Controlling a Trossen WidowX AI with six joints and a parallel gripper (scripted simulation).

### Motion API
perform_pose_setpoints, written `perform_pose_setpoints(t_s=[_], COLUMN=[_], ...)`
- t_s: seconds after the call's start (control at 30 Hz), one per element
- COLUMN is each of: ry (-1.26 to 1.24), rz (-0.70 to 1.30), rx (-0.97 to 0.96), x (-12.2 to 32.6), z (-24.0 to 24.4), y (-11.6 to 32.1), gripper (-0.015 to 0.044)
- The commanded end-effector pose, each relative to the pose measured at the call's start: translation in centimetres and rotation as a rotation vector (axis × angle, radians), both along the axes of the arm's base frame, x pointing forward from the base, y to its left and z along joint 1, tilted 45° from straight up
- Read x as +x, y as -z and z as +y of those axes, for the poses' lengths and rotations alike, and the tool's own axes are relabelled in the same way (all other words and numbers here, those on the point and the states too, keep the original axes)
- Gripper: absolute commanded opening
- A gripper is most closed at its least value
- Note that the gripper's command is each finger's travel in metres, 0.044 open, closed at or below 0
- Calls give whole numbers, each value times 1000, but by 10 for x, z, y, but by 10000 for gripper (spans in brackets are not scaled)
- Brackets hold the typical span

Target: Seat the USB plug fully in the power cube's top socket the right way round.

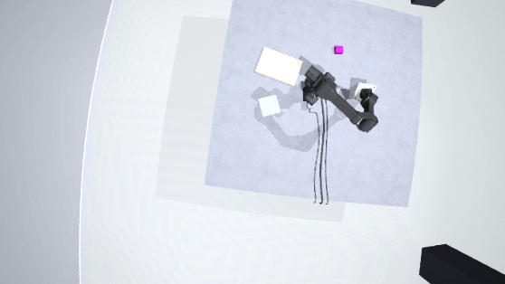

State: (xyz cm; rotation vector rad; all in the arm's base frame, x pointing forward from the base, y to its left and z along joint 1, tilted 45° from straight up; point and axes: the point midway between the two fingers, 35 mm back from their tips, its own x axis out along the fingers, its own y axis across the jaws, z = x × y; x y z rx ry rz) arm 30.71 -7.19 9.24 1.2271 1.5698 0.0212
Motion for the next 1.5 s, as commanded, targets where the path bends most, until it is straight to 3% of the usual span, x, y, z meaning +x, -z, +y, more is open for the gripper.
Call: perform_pose_setpoints(t_s=[0.0,0.83,1.47], ry=[75,536,546], rz=[74,525,534], rx=[13,94,99], x=[0,0,0], z=[0,0,1], y=[0,0,0], gripper=[0,0,0])
